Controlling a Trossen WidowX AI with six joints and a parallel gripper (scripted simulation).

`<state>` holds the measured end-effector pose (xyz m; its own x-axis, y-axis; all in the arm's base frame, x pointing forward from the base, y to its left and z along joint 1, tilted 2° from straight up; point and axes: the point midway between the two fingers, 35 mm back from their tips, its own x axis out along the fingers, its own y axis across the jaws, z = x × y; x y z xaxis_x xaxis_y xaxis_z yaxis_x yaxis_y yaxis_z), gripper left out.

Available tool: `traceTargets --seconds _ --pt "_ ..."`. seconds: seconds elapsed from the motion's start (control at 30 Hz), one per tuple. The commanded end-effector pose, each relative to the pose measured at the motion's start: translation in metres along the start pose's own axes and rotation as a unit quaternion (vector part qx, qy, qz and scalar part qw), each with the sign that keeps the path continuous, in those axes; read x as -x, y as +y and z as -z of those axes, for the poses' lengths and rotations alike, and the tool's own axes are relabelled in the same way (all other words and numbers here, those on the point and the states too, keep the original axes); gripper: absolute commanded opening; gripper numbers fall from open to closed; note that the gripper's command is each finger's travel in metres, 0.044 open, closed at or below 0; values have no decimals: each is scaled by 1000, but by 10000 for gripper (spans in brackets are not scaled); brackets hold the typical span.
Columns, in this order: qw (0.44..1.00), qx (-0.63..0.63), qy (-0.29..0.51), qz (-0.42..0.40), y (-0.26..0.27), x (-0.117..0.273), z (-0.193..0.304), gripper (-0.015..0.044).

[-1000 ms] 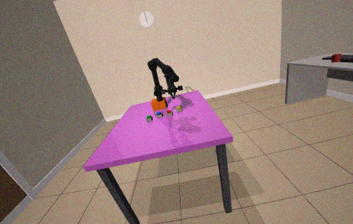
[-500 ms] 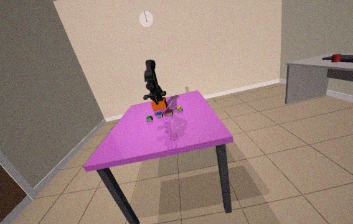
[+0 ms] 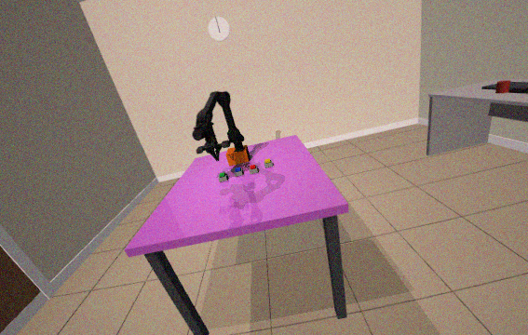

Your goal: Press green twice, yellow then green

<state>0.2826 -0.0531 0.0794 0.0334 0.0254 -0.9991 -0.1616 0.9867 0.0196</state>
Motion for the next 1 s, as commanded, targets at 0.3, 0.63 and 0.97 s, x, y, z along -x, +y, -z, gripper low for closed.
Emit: traceTargets --seconds 0.3,0.63,0.97 --pt "1000 5 3 -3 -2 -59 3 20" --pt "1000 5 3 -4 -2 -75 3 20" --pt "1000 5 3 -4 -2 -90 3 20"
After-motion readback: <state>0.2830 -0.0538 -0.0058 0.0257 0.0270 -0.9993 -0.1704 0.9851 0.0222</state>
